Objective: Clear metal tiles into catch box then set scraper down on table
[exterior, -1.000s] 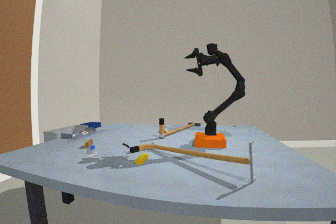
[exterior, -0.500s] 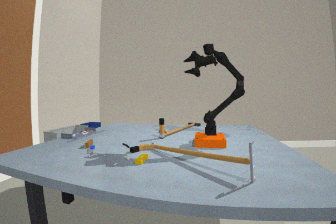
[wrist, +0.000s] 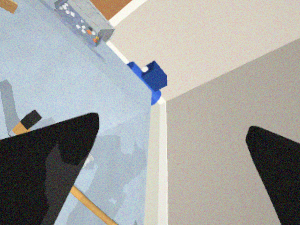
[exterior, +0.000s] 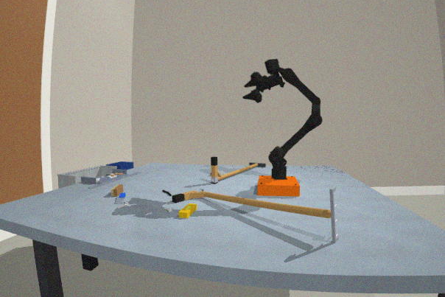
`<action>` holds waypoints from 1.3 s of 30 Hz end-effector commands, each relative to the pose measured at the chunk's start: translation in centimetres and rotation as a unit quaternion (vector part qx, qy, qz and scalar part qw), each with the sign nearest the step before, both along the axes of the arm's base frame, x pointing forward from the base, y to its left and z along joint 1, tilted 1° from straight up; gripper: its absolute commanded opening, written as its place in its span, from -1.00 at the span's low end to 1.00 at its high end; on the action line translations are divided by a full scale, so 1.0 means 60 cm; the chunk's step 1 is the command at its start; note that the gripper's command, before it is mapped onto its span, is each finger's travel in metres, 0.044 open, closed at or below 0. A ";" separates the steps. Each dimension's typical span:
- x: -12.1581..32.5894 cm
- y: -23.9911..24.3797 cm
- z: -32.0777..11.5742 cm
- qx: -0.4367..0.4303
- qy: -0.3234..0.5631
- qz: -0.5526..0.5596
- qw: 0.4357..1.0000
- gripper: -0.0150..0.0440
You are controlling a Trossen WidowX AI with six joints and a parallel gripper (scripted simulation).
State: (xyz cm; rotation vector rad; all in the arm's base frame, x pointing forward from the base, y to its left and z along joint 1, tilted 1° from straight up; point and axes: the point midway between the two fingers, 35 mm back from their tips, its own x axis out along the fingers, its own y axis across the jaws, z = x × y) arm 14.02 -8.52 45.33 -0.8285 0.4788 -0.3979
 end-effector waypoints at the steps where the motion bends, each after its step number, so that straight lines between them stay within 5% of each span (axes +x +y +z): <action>1: -0.001 -0.018 -0.007 0.031 -0.006 -0.036 0.999 1.00; 39: -0.073 -0.158 -0.055 0.220 -0.124 -0.346 0.904 1.00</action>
